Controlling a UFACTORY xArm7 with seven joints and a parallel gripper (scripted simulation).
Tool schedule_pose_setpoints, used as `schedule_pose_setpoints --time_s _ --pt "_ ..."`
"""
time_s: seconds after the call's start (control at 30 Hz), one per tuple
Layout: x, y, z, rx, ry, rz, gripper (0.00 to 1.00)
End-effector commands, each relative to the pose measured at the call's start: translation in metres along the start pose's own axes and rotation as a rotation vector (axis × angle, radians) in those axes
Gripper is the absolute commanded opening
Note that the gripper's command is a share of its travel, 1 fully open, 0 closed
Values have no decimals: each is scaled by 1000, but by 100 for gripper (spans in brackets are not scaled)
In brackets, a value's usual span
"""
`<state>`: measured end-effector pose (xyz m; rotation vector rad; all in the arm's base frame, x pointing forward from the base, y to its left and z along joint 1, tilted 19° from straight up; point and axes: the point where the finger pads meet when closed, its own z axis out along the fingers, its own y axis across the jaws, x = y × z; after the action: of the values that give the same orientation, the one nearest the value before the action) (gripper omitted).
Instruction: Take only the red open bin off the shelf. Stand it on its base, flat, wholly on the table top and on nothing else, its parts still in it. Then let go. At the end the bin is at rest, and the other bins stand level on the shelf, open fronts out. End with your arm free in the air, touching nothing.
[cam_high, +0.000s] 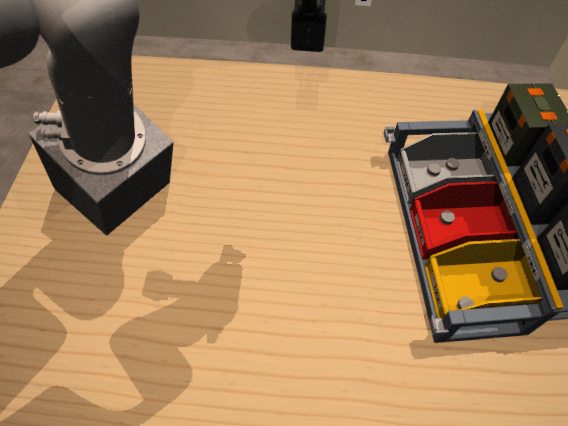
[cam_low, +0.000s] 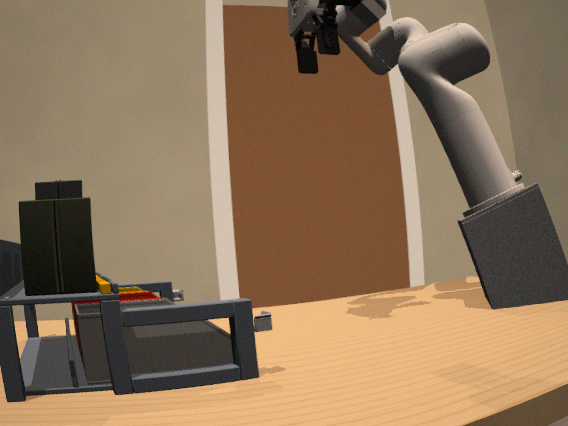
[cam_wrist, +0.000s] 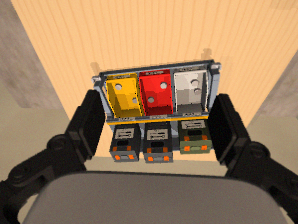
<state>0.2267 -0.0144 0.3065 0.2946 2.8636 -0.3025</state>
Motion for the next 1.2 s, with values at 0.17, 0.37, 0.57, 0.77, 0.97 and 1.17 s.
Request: schedule_pose_setpoints --time_s 0.17,0.37,0.57,0.77,0.97,1.17 --pt "-1 1 0 -1 -3 0 100" --pt "-1 1 0 -1 -3 0 100" --pt "-2 2 0 -1 -3 0 100" --pt "-2 2 0 -1 -3 0 100" --pt "-2 3 0 -1 -3 -104 100" --pt "-2 4 1 -1 -3 -260 100"
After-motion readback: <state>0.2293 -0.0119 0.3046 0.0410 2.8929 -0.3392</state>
